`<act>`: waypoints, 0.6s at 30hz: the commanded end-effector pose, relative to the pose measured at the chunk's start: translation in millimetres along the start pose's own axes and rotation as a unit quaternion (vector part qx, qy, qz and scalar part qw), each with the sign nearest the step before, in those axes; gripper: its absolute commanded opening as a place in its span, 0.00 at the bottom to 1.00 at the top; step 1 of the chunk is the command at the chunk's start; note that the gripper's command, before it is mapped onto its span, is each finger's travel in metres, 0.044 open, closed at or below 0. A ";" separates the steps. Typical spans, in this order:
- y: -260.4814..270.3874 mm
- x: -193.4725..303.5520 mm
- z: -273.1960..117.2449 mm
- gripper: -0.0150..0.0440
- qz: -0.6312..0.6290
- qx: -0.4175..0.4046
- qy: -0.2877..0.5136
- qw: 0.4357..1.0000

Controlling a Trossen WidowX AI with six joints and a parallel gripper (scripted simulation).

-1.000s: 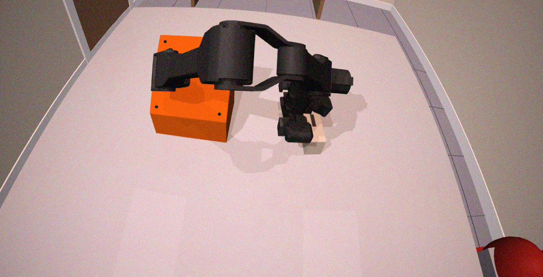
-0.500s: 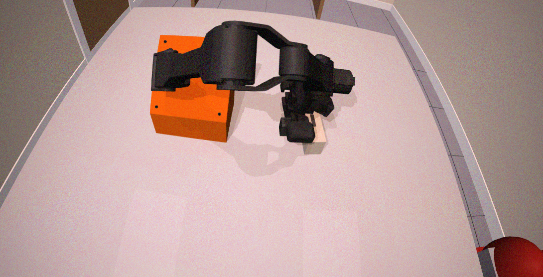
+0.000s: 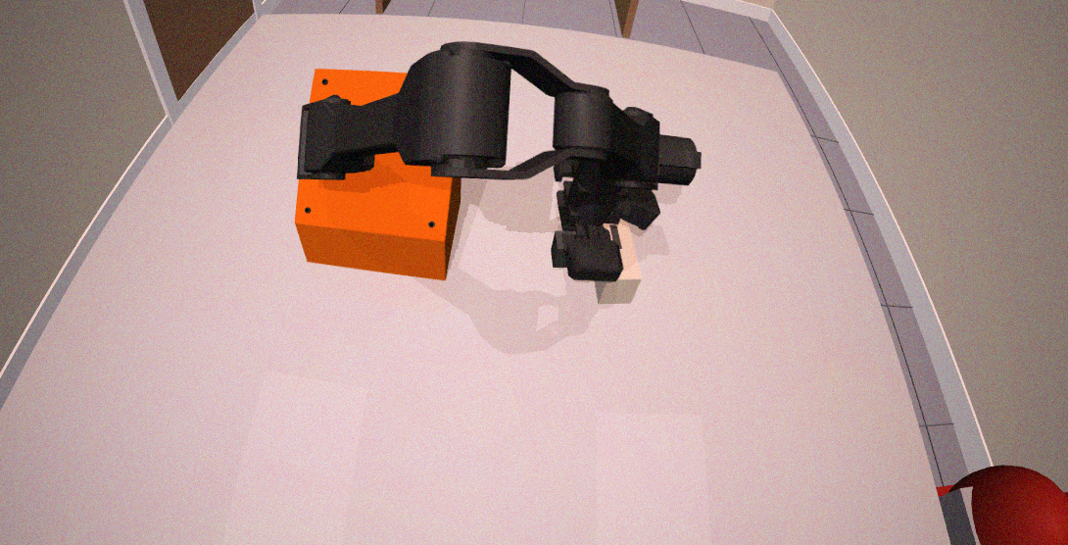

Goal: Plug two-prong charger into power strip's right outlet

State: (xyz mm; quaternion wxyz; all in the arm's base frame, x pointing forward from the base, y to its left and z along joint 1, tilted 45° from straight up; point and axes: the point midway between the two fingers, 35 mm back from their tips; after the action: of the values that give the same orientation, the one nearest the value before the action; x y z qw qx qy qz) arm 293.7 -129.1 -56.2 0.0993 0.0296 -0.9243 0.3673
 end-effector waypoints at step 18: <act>-1.4 -9.1 -0.8 0.25 0.000 0.001 -0.001 1.000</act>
State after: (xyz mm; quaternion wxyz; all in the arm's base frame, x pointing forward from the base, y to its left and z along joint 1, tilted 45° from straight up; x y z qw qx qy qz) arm 294.7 -129.3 -55.9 0.1081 0.0337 -0.9230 0.3677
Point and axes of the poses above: the point midway between the two fingers, 35 mm back from their tips, its own z axis out along the fingers, its own y axis across the jaws, x = y × z, and after that the axes turned 7 degrees about -z, right-handed
